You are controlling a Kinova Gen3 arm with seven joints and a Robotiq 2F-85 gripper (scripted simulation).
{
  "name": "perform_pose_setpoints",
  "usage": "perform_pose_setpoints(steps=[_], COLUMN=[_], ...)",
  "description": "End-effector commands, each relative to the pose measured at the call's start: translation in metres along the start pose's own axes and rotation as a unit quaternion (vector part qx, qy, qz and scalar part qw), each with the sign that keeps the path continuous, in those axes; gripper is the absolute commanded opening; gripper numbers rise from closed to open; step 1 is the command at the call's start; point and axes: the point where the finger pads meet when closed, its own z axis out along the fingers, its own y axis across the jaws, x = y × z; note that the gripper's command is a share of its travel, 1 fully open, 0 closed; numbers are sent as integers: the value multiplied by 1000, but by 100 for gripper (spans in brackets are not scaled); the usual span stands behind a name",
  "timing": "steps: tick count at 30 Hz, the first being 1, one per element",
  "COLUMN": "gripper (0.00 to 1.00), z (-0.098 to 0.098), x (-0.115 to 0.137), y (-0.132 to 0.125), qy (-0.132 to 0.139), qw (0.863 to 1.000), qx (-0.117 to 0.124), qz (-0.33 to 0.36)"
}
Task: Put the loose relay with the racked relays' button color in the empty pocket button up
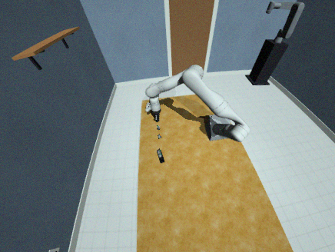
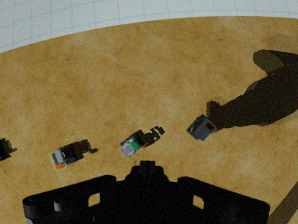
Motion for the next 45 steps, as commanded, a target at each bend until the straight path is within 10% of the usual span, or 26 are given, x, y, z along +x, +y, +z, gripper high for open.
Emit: perform_pose_setpoints(steps=[1,17,45], gripper=[0,0,0], z=[6,15,15], x=[-6,-22,-23], y=[24,75,79], qy=[2,1,1], qw=[1000,998,997], qx=[7,5,5], qz=[-5,-69,-73])
